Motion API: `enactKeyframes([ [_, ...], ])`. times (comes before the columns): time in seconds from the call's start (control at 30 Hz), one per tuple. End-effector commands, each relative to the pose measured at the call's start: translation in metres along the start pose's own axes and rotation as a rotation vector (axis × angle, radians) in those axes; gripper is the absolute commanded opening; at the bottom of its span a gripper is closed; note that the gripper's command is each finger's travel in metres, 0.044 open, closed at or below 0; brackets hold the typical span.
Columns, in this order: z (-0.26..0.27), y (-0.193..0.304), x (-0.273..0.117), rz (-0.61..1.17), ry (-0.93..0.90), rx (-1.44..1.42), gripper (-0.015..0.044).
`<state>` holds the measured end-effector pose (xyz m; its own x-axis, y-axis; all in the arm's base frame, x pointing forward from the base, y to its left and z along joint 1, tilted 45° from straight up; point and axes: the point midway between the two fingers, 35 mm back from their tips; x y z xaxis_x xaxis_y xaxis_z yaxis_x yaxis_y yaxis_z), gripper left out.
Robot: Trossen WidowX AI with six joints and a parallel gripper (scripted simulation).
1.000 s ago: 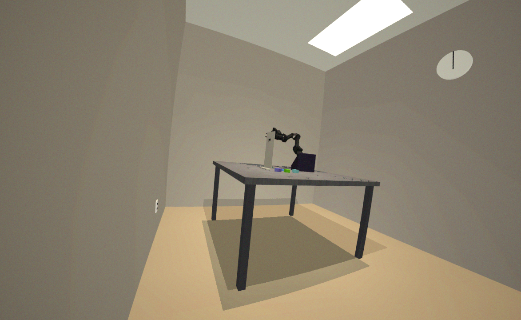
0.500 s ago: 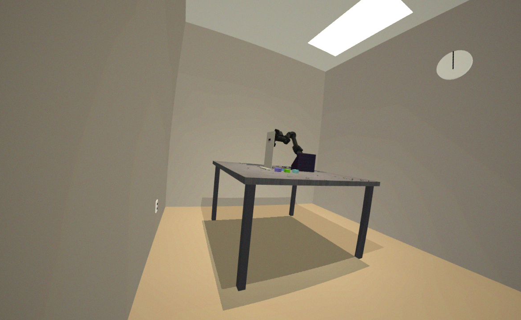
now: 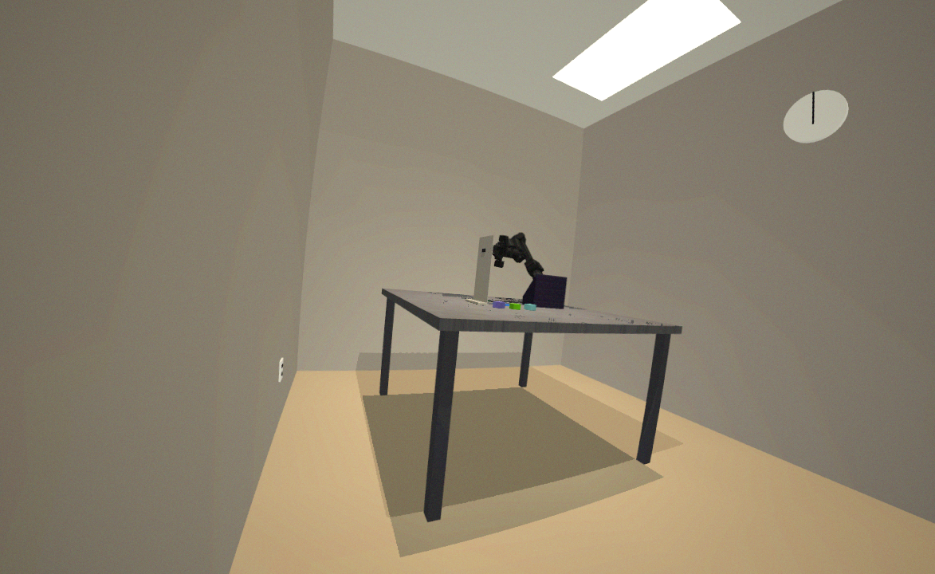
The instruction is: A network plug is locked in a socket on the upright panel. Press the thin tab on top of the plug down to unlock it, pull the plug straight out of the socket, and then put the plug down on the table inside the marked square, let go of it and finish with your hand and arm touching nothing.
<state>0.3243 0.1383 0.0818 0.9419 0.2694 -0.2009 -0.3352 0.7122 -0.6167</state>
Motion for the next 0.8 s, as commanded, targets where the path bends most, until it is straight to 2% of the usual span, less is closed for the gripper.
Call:
enactKeyframes([
  [0.0,-0.011,0.02,-0.008,0.032,0.012,0.053,0.0156],
  [0.33,-0.021,0.039,-0.018,0.066,0.022,0.114,0.0156],
  [0.77,-0.02,0.036,0.001,0.065,0.022,0.115,0.0156],
])
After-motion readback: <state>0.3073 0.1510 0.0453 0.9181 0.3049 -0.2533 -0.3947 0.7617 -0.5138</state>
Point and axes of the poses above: the point midway between the two fingers, 35 mm back from their tips, its own x axis out along the fingers, its own z axis across the jaws, y = z × x, and after that the axes turned 11 degrees about x, right-handed
